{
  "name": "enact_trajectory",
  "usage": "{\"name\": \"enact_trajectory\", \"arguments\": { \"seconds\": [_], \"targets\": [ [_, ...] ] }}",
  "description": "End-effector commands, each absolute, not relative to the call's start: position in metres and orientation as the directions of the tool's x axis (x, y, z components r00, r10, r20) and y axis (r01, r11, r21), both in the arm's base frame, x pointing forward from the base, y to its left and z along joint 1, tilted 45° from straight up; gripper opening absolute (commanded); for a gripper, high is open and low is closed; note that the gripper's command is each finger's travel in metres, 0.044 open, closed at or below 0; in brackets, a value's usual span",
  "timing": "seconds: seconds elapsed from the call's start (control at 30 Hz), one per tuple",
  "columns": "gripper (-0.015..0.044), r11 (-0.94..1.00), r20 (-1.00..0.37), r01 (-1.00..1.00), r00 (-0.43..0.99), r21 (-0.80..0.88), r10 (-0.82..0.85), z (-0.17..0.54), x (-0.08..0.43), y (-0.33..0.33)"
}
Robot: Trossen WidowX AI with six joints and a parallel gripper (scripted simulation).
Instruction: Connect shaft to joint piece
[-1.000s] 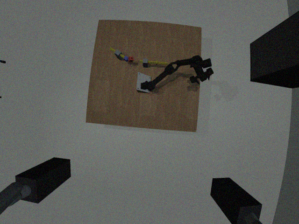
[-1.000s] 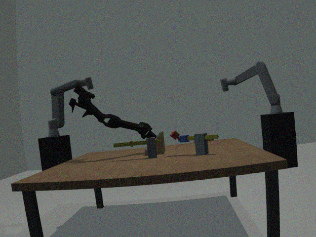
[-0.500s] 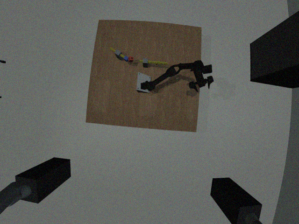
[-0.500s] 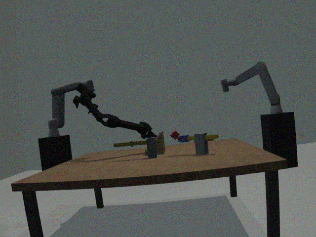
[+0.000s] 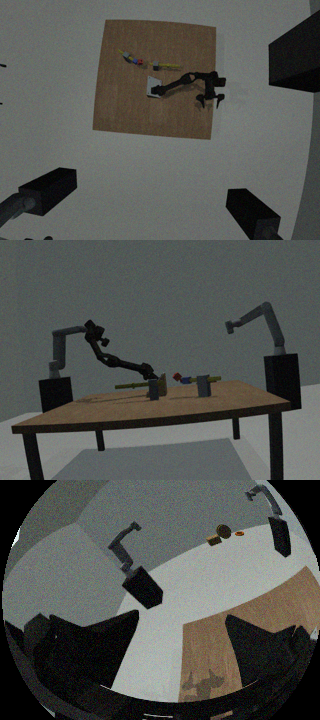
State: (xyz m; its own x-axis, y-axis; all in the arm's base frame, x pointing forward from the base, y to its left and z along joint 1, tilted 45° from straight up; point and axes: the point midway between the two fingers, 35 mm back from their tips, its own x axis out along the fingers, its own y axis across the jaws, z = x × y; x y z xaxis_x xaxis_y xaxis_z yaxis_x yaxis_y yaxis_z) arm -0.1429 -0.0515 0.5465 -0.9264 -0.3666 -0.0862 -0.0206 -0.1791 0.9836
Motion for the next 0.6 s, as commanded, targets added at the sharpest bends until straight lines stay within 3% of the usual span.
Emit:
{"name": "enact_trajectory", "arguments": {
  "seconds": [0.0, 0.57],
  "targets": [
    [0.0440, -0.130, -0.142, -0.114, -0.962, 0.985, -0.232, 0.534, -0.167, -0.008],
    [0.0440, 0.109, -0.370, -0.355, -0.908, 0.928, 0.196, 0.476, -0.189, 0.142]
  ]
}}
